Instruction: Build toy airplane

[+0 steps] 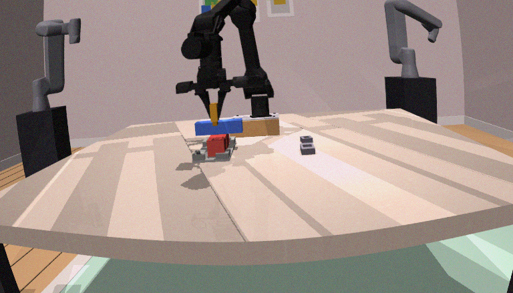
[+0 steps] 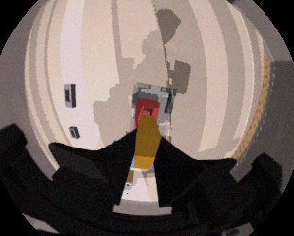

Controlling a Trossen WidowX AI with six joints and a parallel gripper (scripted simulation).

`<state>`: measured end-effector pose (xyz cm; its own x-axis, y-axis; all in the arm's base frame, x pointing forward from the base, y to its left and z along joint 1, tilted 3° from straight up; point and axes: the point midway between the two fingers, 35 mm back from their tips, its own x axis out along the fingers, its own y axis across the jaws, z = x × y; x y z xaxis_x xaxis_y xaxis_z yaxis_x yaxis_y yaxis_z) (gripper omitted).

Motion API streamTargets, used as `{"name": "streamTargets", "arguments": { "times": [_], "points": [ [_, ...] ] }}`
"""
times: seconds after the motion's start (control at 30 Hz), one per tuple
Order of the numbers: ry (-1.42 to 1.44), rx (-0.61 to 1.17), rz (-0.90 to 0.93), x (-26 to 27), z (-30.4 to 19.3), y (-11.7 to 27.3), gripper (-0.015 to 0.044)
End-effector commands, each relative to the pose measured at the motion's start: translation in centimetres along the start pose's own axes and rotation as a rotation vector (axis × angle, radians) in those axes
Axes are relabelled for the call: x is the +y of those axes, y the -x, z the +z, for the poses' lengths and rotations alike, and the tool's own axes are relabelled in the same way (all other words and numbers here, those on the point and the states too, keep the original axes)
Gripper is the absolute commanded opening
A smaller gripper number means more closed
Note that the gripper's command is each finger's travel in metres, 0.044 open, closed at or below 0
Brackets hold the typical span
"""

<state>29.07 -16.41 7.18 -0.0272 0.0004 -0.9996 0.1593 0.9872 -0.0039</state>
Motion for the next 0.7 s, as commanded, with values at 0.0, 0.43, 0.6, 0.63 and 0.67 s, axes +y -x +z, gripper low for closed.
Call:
{"name": "streamTargets", "arguments": {
  "times": [0.0,0.43,0.6,0.63,0.67],
  "points": [
    [0.005,-0.002,-0.004,-0.11,0.06,0.01,0.0066],
    [0.005,-0.002,-0.004,-0.20,0.13,0.03,0.0066],
    [0.005,-0.002,-0.004,-0.21,0.16,-0.53,0.0066],
    [0.005,-0.002,-0.004,-0.22,0.17,-0.69,0.0066],
    [0.005,-0.002,-0.004,-0.22,0.17,-0.85,0.0066]
  ]
}}
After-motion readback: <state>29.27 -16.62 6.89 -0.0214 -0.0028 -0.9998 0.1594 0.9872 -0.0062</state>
